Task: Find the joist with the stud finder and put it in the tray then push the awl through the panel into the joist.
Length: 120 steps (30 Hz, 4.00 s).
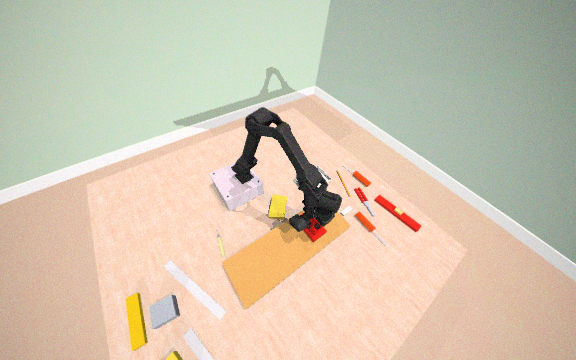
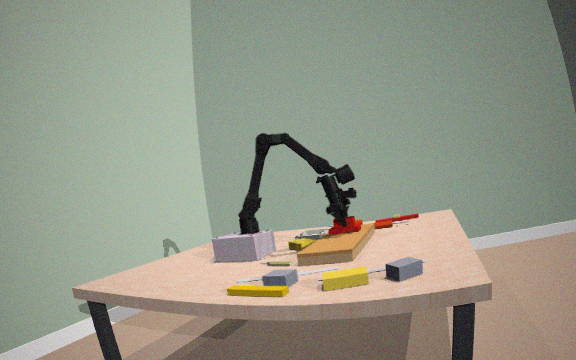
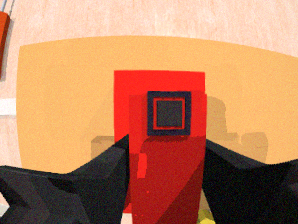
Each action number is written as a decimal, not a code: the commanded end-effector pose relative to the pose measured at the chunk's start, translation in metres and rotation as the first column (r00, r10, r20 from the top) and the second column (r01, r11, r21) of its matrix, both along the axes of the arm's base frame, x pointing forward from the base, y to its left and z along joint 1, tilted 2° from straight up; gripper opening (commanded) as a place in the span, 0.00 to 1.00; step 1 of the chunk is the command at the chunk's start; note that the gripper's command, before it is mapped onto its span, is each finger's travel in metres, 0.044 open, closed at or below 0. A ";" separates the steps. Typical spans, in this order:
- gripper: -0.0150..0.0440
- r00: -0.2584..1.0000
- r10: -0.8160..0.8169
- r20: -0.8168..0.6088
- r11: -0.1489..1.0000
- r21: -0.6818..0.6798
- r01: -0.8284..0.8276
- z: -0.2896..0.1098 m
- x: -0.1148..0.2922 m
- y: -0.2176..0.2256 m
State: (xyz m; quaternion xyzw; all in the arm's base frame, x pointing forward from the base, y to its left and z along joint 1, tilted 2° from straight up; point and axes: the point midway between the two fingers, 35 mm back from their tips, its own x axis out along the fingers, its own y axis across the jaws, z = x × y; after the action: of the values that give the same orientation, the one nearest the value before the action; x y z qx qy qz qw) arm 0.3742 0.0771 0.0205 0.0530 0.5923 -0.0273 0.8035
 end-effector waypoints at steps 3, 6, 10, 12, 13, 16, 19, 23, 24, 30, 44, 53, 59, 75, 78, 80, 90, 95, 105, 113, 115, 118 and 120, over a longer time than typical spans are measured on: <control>0.25 1.000 -0.001 -0.002 1.000 -0.002 0.001 -0.002 -0.002 -0.017; 0.25 1.000 -0.001 -0.002 1.000 -0.003 0.001 -0.002 -0.003 -0.025; 0.25 1.000 -0.001 -0.002 1.000 -0.004 0.001 -0.003 -0.004 -0.035; 0.25 1.000 -0.001 -0.002 1.000 -0.005 0.001 -0.003 -0.005 -0.040; 0.25 1.000 -0.001 -0.002 1.000 -0.005 0.001 -0.003 -0.005 -0.042; 0.25 1.000 -0.001 -0.003 1.000 -0.006 0.001 -0.003 -0.006 -0.050; 0.25 1.000 -0.001 -0.003 1.000 -0.006 0.001 -0.004 -0.007 -0.058; 0.25 1.000 -0.001 -0.003 1.000 -0.007 0.001 -0.004 -0.008 -0.068; 0.25 1.000 -0.001 -0.003 1.000 -0.007 0.001 -0.004 -0.008 -0.070; 0.25 1.000 -0.001 -0.003 1.000 -0.009 0.001 -0.005 -0.010 -0.085; 0.25 1.000 -0.001 -0.003 1.000 -0.012 0.001 -0.007 -0.014 -0.121; 0.25 1.000 -0.001 -0.004 1.000 -0.014 0.001 -0.007 -0.017 -0.143; 0.25 1.000 -0.001 -0.004 1.000 -0.016 0.001 -0.008 -0.018 -0.158; 0.25 1.000 -0.001 -0.004 1.000 -0.020 0.001 -0.009 -0.023 -0.199; 0.25 1.000 -0.001 -0.004 1.000 -0.020 0.001 -0.010 -0.024 -0.206; 0.25 1.000 -0.001 -0.004 1.000 -0.021 0.001 -0.010 -0.024 -0.211; 0.25 1.000 -0.002 -0.005 1.000 -0.023 0.001 -0.010 -0.027 -0.236; 0.25 1.000 -0.002 -0.005 1.000 -0.024 0.001 -0.011 -0.029 -0.249; 0.25 1.000 -0.002 -0.005 1.000 -0.027 0.001 -0.011 -0.032 -0.274; 0.25 1.000 -0.002 -0.006 1.000 -0.029 0.001 -0.011 -0.034 -0.294; 0.25 1.000 -0.002 -0.006 1.000 -0.029 0.001 -0.011 -0.035 -0.299; 0.25 1.000 -0.002 -0.006 1.000 -0.030 0.001 -0.012 -0.035 -0.307; 0.25 1.000 -0.002 -0.006 1.000 -0.030 0.001 -0.012 -0.036 -0.311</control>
State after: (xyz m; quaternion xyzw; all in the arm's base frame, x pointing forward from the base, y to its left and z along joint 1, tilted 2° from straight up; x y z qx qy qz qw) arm 0.3401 -0.2241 0.0095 0.0426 0.5934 -0.0343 0.8031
